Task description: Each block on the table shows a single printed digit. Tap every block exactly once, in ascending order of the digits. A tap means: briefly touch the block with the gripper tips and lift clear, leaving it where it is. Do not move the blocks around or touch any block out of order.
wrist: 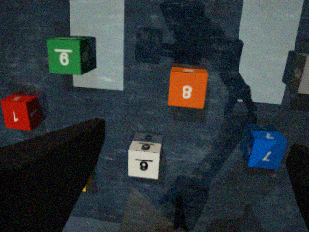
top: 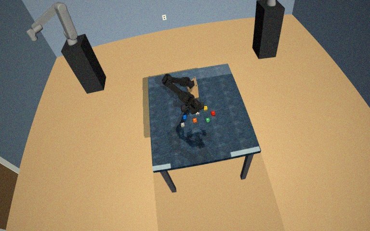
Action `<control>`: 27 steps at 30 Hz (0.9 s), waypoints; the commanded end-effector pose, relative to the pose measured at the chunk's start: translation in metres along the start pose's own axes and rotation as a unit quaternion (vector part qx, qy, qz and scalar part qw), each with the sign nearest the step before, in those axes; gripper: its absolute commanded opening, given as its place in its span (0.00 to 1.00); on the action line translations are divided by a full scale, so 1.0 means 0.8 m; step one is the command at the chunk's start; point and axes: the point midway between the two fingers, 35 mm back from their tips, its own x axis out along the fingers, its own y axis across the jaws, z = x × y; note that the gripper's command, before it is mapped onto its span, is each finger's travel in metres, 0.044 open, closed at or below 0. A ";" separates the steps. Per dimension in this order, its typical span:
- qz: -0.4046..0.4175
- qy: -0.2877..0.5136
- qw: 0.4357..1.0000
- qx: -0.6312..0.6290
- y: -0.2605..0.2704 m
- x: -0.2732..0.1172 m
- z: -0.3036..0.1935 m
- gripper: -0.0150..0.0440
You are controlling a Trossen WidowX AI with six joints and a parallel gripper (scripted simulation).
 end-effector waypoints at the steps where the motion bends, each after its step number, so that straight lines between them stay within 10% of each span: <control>1: -0.005 0.004 1.000 -0.018 -0.002 0.003 -0.009 0.93; 22: -0.004 0.004 1.000 -0.018 -0.006 0.003 -0.008 0.93; 27: -0.005 0.003 1.000 -0.018 -0.117 0.002 0.017 0.93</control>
